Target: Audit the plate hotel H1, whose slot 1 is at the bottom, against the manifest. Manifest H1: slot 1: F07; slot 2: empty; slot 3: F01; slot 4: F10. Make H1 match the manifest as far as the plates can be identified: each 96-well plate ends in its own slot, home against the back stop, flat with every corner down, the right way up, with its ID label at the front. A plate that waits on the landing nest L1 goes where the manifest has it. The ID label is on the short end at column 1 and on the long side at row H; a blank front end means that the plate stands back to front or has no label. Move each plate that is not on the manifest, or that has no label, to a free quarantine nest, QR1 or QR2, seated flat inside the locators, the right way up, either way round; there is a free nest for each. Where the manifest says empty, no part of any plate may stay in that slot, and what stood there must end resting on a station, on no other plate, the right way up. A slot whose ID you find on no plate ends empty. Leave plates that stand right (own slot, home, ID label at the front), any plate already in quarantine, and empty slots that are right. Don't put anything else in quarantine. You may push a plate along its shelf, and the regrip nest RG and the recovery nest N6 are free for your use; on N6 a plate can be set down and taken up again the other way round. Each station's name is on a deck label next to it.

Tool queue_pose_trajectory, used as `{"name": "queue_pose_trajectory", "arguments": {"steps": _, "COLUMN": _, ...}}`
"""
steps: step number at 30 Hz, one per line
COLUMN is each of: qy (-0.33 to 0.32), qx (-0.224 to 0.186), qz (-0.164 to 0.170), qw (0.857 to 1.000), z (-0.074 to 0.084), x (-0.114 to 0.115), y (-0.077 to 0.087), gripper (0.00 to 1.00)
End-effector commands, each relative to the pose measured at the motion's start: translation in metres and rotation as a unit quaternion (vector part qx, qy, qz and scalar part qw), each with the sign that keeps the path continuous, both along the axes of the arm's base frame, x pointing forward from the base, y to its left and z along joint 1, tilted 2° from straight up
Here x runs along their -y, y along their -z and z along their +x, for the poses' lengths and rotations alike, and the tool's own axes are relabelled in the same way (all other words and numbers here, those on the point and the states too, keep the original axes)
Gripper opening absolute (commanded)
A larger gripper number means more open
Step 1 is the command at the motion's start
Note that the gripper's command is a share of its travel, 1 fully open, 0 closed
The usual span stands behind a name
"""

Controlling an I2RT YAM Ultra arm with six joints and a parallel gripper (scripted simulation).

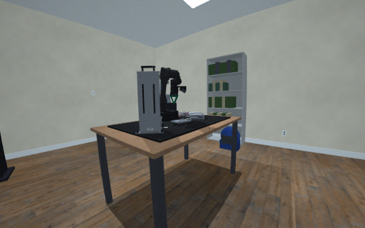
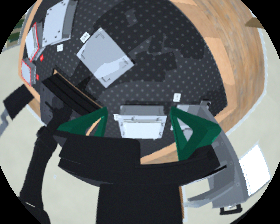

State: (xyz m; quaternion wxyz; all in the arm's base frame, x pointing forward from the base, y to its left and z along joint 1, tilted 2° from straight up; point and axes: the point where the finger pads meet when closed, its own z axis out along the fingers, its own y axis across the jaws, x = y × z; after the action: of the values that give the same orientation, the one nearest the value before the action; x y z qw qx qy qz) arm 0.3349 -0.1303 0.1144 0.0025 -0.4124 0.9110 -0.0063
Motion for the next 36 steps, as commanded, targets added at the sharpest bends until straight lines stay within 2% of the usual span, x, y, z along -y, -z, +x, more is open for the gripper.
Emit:
{"name": "queue_pose_trajectory", "arguments": {"steps": 1, "qy": -0.001, "qx": 0.020, "qz": -0.007, "qw": 1.000, "z": 0.008, "x": 0.003, "y": 0.003, "gripper": 1.00}}
{"name": "queue_pose_trajectory", "arguments": {"steps": 8, "qy": -0.001, "qx": 0.020, "qz": -0.007, "qw": 1.000, "z": 0.009, "x": 0.004, "y": 0.025, "gripper": 1.00}}
{"name": "queue_pose_trajectory", "arguments": {"steps": 36, "qy": -0.001, "qx": 0.020, "qz": -0.007, "qw": 1.000, "z": 0.009, "x": 0.004, "y": 0.025, "gripper": 1.00}}
